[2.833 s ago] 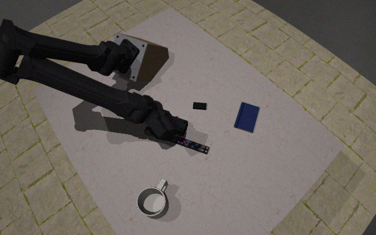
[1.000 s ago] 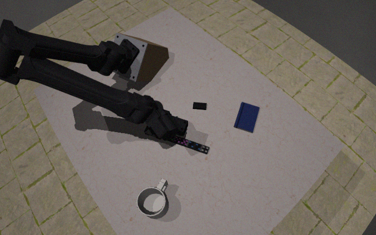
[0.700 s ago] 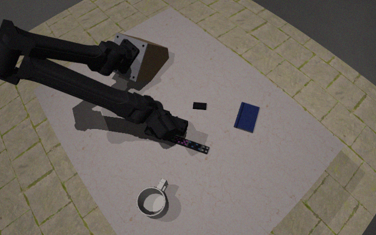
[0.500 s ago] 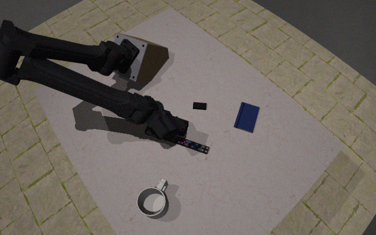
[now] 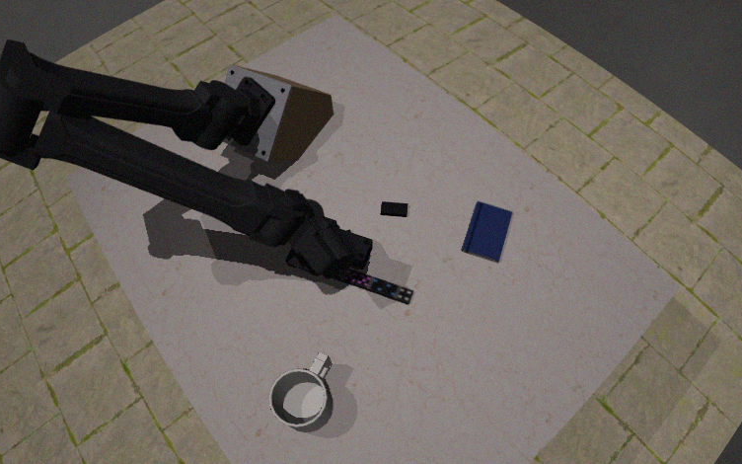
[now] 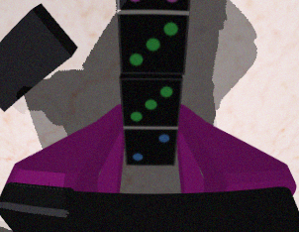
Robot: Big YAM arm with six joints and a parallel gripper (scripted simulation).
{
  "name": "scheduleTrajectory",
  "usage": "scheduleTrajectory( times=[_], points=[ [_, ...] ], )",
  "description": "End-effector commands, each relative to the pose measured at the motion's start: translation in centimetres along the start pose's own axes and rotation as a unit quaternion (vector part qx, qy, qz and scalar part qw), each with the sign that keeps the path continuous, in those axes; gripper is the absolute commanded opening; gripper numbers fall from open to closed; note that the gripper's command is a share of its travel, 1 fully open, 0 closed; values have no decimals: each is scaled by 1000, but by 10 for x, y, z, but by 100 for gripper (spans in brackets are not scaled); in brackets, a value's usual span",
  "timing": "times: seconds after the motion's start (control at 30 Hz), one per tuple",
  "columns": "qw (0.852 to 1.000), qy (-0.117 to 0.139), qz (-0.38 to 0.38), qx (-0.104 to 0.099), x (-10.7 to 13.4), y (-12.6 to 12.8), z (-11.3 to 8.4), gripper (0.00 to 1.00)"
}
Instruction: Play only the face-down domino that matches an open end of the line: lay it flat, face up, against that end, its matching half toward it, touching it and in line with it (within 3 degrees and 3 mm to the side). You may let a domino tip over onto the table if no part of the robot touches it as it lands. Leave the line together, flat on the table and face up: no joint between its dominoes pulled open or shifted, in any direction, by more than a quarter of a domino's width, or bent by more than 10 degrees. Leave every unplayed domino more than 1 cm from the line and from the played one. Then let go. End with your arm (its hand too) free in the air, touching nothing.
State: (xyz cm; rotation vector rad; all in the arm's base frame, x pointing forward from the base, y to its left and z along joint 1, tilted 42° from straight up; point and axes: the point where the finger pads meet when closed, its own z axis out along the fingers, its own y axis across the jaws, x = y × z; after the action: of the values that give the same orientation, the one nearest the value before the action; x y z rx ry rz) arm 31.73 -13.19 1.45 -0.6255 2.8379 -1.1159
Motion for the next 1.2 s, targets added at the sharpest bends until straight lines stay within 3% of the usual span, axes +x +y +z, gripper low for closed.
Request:
scheduleTrajectory(
  times=[0.0,0.13,0.17,1.17],
  points=[
    [1000,-7,3,2,-13,-5,-5,22],
    [1000,-7,3,2,-13,-5,-5,22],
    [1000,-2,1,1,-3,-1,-2,22],
    [1000,0,4,0,-13,-5,-5,22]
  ],
)
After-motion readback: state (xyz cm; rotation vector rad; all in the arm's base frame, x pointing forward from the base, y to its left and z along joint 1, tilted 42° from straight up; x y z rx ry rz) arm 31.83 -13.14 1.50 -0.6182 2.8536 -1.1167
